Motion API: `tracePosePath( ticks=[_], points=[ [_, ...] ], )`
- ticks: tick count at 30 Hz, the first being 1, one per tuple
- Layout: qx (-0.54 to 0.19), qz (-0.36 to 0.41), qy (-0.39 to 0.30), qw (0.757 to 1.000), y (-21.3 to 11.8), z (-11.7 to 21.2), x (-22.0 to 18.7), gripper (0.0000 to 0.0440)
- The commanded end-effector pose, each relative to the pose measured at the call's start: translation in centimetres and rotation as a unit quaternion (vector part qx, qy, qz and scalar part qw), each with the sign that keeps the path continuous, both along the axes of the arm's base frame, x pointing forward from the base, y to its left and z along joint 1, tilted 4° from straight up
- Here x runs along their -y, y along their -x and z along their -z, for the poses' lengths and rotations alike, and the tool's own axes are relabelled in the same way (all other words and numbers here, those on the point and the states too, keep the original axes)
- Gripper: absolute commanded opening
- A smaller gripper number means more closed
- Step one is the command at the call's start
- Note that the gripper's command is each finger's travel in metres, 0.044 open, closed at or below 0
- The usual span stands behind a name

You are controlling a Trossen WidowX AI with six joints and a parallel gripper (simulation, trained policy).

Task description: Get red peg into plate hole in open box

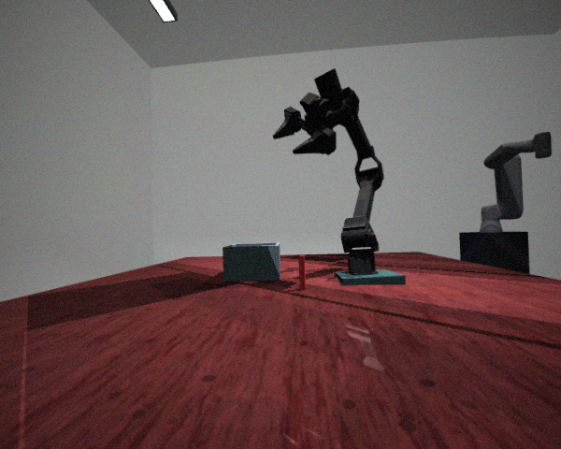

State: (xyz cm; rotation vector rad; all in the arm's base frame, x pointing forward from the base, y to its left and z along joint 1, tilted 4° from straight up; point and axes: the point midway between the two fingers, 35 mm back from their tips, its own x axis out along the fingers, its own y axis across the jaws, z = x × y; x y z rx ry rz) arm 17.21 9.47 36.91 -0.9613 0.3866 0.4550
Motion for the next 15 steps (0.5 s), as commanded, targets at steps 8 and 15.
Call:
tracePosePath(
  ticks=[8,15],
  points=[
    [-0.143,0.126,-0.058,0.98,-0.9,7.5,-0.8,0.044],
    [-0.209,0.219,-0.1,0.948,-0.9,11.1,-0.5,0.044]
  ],
)
